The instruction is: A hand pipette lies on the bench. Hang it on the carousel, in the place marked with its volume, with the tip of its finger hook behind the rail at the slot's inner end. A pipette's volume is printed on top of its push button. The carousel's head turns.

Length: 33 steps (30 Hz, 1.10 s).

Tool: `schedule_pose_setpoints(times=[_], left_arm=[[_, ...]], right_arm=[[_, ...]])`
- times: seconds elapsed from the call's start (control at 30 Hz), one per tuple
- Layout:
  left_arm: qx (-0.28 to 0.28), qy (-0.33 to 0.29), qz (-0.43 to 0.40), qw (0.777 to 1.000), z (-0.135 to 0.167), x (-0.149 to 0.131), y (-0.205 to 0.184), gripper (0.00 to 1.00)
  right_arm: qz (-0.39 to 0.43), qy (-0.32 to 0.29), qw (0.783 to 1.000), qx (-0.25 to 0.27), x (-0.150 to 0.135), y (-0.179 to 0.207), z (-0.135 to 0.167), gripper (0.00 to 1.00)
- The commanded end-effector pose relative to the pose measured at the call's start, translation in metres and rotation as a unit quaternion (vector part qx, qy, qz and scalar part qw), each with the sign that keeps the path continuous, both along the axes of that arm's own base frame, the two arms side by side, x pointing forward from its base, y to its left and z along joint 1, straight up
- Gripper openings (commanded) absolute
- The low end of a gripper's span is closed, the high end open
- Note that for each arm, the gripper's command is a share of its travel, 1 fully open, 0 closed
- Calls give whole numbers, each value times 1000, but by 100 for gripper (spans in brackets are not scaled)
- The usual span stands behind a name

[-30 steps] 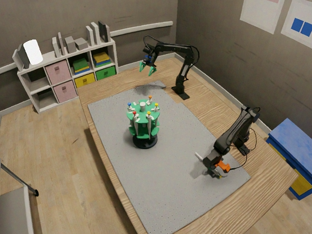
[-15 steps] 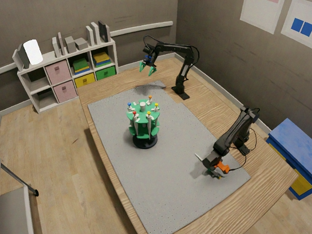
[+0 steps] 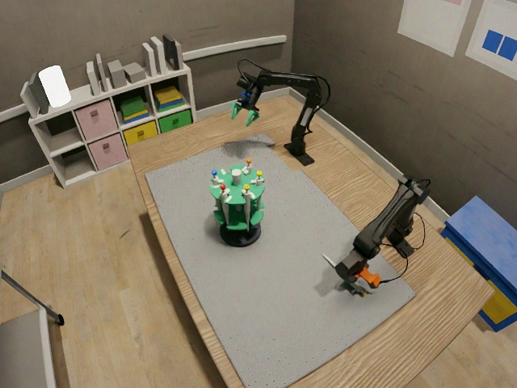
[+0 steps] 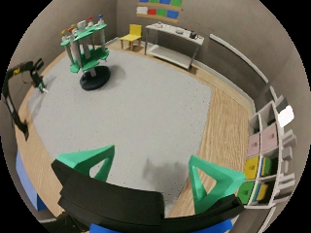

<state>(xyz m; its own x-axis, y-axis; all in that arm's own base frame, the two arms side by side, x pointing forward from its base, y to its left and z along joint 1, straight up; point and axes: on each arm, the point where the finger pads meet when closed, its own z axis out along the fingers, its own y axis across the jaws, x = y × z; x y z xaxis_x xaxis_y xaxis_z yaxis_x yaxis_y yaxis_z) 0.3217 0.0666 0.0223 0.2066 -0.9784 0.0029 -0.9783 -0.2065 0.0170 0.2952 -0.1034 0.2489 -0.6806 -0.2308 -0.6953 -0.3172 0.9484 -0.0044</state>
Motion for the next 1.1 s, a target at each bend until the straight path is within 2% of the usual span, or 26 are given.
schedule_pose_setpoints(times=[0.0, 0.77, 0.8, 1.07], left_arm=[[12, -30, -7, 999, 19, 14, 3, 12], [12, -30, -7, 999, 19, 14, 3, 12], [12, -30, -7, 999, 19, 14, 3, 54], [12, -30, -7, 999, 19, 14, 3, 54]], right_arm=[[4, -12, 1000, 2, 3, -3, 4, 100], [4, -12, 1000, 2, 3, -3, 4, 100], [4, -12, 1000, 2, 3, -3, 4, 100], [4, -12, 1000, 2, 3, -3, 4, 100]])
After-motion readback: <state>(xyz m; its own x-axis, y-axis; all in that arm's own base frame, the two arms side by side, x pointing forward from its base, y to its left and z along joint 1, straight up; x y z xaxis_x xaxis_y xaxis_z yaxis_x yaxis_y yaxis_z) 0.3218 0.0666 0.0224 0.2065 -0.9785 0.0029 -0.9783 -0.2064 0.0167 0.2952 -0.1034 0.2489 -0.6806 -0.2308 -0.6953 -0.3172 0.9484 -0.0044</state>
